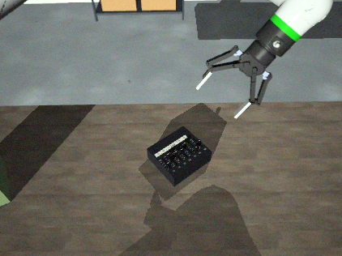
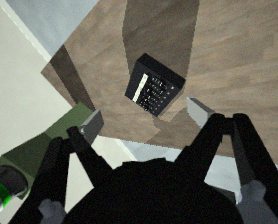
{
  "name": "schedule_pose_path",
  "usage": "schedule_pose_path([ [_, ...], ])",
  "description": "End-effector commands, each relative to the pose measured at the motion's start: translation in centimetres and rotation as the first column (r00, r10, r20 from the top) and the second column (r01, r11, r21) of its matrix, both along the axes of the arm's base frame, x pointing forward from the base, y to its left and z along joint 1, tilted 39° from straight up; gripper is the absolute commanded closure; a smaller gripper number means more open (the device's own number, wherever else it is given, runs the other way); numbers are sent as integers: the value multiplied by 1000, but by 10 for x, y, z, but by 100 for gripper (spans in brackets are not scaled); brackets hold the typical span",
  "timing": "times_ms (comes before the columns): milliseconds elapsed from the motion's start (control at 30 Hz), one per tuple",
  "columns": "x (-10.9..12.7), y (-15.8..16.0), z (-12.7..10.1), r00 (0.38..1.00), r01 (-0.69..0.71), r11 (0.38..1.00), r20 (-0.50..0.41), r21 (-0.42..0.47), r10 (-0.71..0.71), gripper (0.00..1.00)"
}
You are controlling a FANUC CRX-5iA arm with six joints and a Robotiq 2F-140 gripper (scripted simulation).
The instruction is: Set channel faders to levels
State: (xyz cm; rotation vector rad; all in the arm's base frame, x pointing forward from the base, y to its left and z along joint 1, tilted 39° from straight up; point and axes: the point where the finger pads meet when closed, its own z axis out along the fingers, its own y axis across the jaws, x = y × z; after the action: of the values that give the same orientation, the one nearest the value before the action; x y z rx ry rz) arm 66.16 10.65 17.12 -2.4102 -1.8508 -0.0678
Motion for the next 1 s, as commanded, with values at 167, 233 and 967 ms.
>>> schedule_pose_path([
  [167,-1,9,-27,960,254,962,98,99,-264,0],
  [233,-4,10,-37,926,345,927,109,145,-362,0],
  [967,-45,-11,-88,515,770,469,13,433,-857,0],
])
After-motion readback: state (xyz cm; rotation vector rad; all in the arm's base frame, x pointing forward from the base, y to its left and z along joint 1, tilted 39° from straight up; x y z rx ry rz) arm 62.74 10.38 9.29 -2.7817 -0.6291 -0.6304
